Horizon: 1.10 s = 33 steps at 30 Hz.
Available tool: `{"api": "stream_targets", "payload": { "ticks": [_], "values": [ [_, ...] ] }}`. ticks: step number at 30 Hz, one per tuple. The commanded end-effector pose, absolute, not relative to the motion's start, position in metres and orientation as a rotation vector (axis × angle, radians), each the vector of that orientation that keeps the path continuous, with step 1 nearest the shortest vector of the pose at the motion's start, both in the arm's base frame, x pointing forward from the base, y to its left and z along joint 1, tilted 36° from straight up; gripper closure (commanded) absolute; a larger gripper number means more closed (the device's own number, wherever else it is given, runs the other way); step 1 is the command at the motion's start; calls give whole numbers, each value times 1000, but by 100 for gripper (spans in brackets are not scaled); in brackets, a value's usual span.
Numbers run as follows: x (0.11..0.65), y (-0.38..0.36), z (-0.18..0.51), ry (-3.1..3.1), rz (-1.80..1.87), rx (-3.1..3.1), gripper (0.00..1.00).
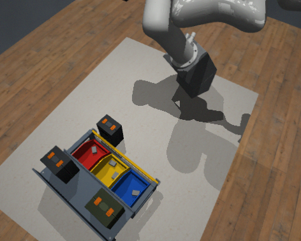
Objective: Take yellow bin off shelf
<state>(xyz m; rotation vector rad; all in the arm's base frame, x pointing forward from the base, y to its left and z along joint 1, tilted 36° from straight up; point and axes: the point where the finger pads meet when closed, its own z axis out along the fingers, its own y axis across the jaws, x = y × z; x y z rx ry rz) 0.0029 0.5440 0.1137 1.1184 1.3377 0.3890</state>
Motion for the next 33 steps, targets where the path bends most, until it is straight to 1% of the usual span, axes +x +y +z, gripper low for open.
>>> {"api": "stream_targets", "payload": {
  "ticks": [1,5,6,10,22,23,27,33],
  "values": [
    [2,544,115,1442,644,1194,0],
    [2,544,115,1442,644,1194,0],
    [2,544,115,1361,442,1137,0],
    [2,544,115,1442,644,1194,0],
    [2,544,115,1442,644,1194,0],
    [2,544,115,1361,442,1137,0],
    [2,544,115,1442,644,1194,0],
    [2,544,115,1442,644,1194,0]
  ]
}}
